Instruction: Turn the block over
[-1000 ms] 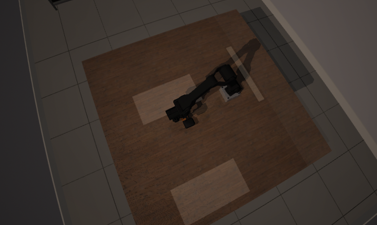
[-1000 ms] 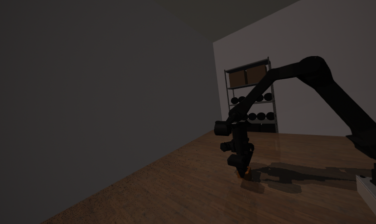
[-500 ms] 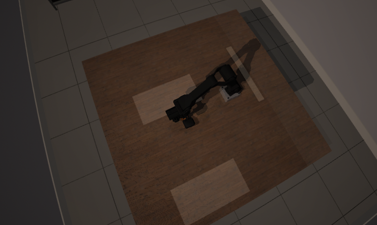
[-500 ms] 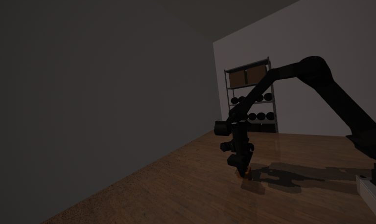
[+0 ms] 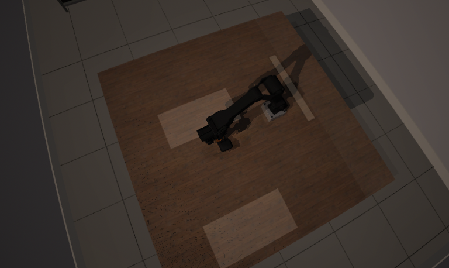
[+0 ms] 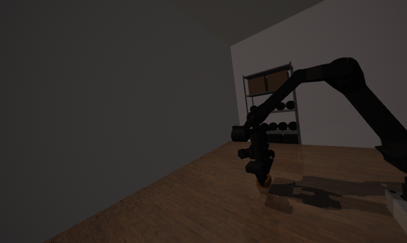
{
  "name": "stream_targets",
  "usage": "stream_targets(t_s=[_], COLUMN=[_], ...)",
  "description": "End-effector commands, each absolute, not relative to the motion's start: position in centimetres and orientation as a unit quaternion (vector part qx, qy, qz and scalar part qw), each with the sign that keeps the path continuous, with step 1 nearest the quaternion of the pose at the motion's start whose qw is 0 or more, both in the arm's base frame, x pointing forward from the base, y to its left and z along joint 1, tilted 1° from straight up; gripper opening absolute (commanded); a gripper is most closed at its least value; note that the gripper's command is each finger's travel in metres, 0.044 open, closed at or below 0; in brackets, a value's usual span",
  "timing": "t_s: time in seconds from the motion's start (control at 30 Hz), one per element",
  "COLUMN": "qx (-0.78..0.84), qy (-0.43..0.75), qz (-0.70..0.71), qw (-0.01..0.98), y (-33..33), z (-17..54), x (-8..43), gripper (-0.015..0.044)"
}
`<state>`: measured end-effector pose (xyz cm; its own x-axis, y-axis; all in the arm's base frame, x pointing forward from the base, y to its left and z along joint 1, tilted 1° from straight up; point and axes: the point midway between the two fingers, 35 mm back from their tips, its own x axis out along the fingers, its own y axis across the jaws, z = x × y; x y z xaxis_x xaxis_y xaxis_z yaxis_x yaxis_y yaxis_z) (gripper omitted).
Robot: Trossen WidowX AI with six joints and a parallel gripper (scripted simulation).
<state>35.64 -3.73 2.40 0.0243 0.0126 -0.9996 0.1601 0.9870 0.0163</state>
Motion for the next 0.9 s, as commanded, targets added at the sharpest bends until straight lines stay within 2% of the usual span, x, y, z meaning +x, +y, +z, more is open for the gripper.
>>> stream_targets(t_s=[0.0,0.87], qx=[0.063,0.049], qy=[0.694,0.537], qz=[-0.054,-0.066], qw=[0.715,0.839], y=[-3.8,-3.7], z=[3.0,1.9], x=[35.7,35.8], gripper=[0.0,0.0])
